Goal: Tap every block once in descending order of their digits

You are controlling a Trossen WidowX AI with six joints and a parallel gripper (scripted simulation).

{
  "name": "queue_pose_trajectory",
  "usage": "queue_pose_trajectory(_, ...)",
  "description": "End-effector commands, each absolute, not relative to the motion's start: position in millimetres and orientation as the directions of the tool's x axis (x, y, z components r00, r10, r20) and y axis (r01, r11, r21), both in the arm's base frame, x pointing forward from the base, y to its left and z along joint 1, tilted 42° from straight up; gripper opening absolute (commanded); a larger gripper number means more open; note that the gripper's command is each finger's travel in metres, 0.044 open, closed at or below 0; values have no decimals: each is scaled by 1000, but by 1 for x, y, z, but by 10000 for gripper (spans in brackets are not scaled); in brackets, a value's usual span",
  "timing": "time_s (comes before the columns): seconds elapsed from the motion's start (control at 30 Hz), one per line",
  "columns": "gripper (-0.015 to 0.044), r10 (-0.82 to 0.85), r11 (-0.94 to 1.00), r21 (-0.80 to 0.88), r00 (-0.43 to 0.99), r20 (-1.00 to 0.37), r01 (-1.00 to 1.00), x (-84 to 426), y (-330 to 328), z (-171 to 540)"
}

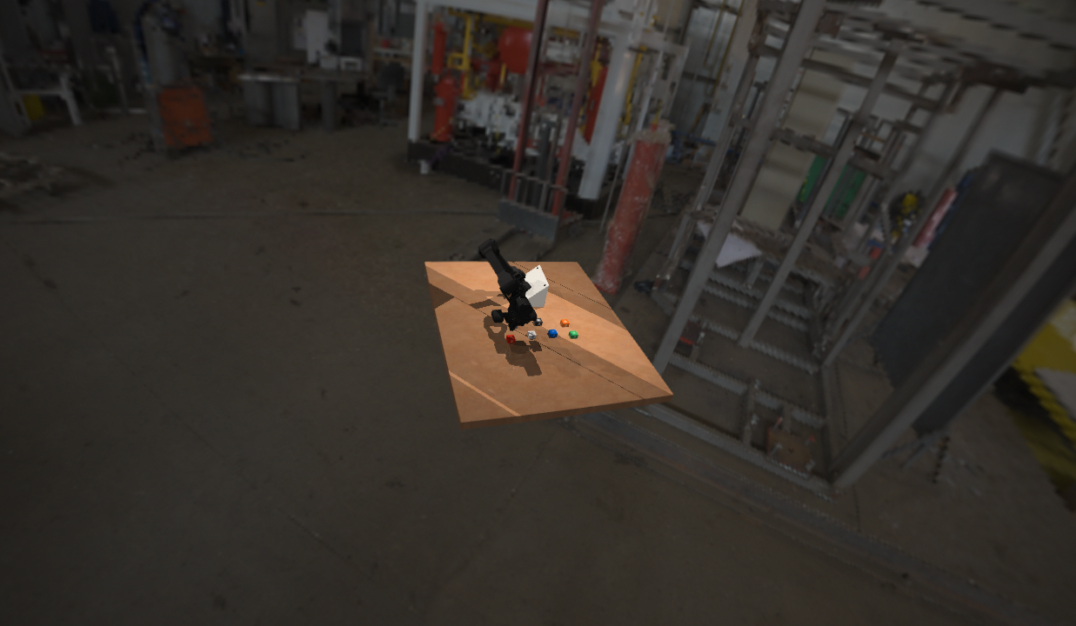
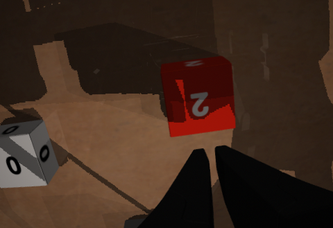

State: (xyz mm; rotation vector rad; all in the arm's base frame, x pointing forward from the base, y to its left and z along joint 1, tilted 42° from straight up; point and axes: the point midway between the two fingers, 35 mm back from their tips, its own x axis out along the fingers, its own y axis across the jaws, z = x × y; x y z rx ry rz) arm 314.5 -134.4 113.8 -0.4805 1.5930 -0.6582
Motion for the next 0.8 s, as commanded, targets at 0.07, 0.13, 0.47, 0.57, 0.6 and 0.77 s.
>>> queue_pose_trajectory(0.07, 20, -656, 745, -664, -107, -747, 65, 316, -138, 109)
queue_pose_trajectory(0.13, 20, -656, 745, -664, -107, -747, 65, 316, -140, 107)
queue_pose_trajectory(0.47, 20, -657, 745, -664, -107, -747, 65, 314, -150, 95)
queue_pose_trajectory(0.57, 20, -657, 744, -665, -107, -746, 65, 313, -154, 92)
queue_pose_trajectory(0.6, 20, -657, 744, -665, -107, -746, 65, 313, -154, 91)
queue_pose_trajectory(0.77, 20, -657, 744, -665, -107, -746, 65, 313, -155, 90)
